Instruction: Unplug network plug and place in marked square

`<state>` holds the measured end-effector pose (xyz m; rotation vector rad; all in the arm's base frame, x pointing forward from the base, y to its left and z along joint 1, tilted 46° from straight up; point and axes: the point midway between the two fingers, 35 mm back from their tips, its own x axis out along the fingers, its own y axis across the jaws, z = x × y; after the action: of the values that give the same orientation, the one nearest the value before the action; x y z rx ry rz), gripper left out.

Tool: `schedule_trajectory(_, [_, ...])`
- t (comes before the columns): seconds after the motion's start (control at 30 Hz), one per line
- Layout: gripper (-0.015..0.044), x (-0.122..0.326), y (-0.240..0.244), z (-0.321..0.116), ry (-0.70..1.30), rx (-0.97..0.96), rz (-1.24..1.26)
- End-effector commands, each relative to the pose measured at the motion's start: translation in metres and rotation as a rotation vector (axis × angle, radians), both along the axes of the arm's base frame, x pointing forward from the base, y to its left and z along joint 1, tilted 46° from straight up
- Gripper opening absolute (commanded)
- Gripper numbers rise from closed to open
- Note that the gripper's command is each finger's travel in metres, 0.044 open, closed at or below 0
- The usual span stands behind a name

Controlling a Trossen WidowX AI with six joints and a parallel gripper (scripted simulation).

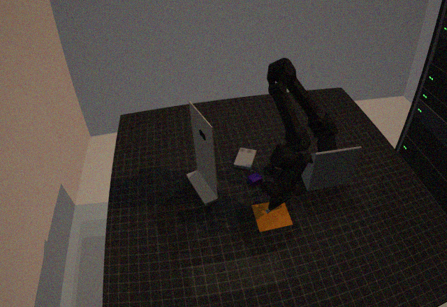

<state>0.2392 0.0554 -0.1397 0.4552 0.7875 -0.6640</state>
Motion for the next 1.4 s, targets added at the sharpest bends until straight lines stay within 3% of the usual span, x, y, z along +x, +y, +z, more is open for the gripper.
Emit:
schedule_trajectory(0.0, [0.0,-0.005,-0.006,-0.005,0.017,-0.007,0.004])
schedule_trajectory(1.33, [0.0,-0.001,-0.021,-0.014,0.008,-0.01,0.0])
schedule_trajectory(1.37, [0.0026,-0.001,-0.021,-0.014,0.008,-0.01,0.0])
